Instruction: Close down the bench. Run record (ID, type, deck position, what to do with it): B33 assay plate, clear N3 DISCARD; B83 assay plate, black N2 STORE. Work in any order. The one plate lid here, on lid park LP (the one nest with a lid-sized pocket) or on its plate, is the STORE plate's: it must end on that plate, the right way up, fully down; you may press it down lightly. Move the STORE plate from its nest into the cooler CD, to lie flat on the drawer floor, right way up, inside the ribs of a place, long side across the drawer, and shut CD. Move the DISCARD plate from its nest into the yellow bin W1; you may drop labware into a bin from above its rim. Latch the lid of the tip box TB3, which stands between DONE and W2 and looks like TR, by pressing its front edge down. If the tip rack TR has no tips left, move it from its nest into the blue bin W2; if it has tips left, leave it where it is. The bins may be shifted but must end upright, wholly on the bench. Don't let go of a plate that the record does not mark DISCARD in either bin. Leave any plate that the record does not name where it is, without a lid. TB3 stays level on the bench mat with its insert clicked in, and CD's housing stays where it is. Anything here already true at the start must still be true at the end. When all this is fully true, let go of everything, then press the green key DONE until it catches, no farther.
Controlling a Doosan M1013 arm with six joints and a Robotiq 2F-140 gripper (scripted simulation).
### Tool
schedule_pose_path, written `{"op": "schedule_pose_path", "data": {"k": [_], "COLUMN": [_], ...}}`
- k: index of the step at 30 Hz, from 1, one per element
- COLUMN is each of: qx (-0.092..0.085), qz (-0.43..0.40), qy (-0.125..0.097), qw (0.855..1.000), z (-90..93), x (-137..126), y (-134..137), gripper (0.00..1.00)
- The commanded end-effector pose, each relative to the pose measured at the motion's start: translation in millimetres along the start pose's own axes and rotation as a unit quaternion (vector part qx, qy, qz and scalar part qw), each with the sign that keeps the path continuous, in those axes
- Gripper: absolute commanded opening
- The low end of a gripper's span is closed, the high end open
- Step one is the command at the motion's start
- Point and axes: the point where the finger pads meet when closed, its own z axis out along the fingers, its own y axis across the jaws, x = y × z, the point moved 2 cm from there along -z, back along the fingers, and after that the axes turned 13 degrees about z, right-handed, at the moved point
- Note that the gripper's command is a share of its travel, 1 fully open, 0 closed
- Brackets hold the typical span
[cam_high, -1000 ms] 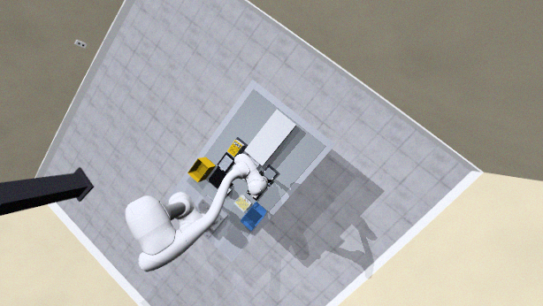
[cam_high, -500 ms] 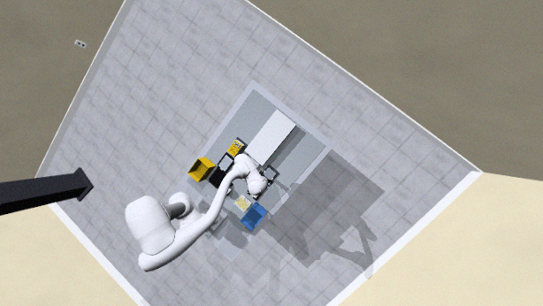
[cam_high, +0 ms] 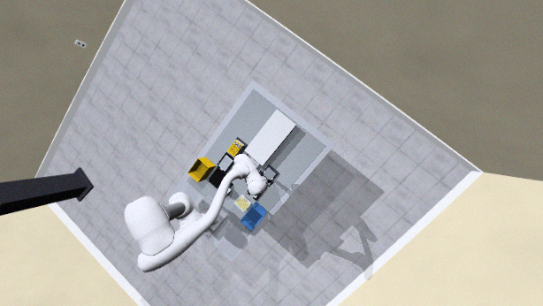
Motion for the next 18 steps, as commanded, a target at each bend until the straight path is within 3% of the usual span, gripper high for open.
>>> {"op": "schedule_pose_path", "data": {"k": [1, 18], "qx": [0.0, 0.0], "qz": [0.0, 0.0], "qy": [0.0, 0.0], "qw": [1.0, 1.0], "z": [-1.4, -12.4], "x": [0, 0], "y": [0, 0], "gripper": [0.0, 0.0]}}
